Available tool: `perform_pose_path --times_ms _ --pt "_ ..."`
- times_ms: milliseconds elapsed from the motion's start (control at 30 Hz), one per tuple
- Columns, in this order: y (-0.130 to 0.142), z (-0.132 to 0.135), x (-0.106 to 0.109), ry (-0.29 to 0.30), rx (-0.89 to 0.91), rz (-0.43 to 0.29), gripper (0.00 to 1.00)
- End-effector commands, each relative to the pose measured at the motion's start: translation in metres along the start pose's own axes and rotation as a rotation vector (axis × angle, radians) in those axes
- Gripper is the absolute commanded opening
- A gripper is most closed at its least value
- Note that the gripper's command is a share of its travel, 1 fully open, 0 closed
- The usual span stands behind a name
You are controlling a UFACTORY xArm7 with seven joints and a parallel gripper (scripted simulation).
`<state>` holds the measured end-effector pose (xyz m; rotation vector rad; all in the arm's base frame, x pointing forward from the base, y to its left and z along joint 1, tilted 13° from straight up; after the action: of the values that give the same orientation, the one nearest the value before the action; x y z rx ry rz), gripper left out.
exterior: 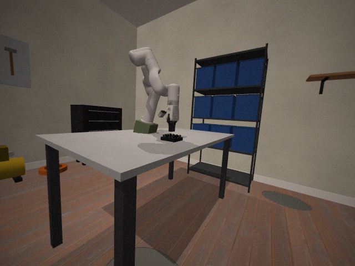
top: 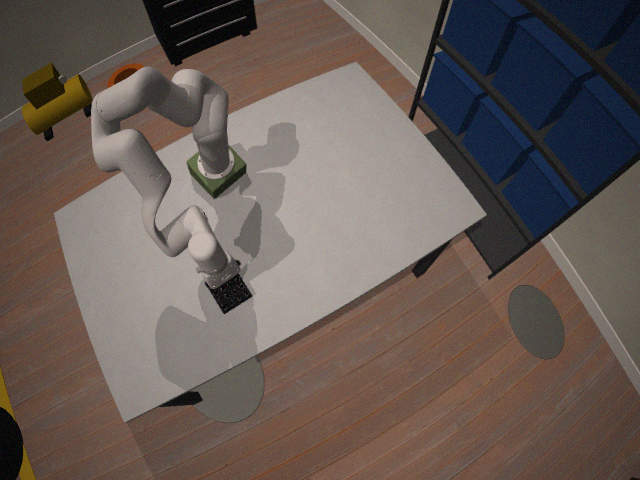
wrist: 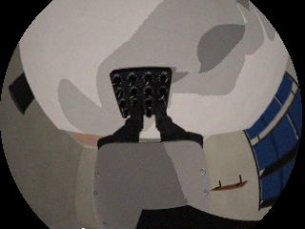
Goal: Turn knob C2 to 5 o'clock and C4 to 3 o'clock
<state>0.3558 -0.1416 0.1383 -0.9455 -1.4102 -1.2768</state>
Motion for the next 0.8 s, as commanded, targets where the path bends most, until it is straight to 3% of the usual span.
perform_pose_path --times_ms 0,767 --pt "0.001 0.000 -0.004 -0.001 0.000 -0.002 0.19" --pt "0.001 -0.001 -0.015 -0.001 0.000 -0.002 0.19"
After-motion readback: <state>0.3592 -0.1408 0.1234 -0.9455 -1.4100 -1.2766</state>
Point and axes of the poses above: the point where the finger pads meet when closed, its own x axis back along the fingers, its own z axis across the jaws, y = z × x, the point moved 8 cm from there along x, back along the fingers, and after that the axes turned 2 degrees about x, right-handed, at the moved point
